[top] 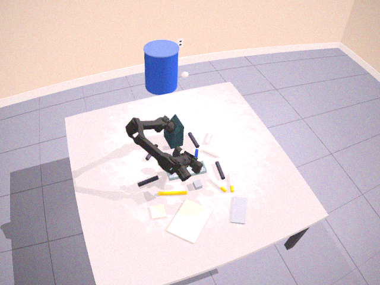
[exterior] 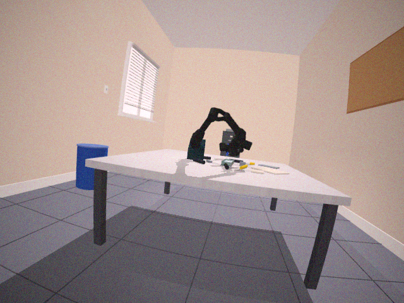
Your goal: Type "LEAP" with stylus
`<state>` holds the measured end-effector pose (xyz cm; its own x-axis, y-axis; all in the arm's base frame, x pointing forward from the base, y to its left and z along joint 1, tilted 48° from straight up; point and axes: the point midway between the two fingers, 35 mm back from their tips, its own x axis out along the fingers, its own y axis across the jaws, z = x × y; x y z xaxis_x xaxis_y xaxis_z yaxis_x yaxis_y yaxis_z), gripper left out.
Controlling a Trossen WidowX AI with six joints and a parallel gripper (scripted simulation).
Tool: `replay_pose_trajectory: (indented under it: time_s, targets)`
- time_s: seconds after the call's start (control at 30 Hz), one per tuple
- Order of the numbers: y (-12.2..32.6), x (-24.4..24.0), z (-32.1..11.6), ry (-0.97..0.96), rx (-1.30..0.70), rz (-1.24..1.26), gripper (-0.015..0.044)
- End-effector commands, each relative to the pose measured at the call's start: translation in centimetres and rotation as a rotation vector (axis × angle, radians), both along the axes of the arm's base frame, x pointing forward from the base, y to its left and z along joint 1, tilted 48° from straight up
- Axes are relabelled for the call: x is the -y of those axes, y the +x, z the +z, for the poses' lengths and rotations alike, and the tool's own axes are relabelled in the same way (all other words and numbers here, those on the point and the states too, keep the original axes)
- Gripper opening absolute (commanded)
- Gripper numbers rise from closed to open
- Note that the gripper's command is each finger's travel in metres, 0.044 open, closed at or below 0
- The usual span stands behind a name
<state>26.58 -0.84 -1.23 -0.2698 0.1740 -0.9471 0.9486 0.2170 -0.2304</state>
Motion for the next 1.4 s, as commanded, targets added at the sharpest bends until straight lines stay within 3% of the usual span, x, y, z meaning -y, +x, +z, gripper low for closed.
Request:
replay_pose_trajectory:
  time_s: [0.0,1.37]
  targets:
    - [-0.1,0.2,-0.1,-0.004,-0.002,0.004,0.0081]
    - [-0.2,1.3,-1.2,-0.004,-0.003,0.004,0.0081]
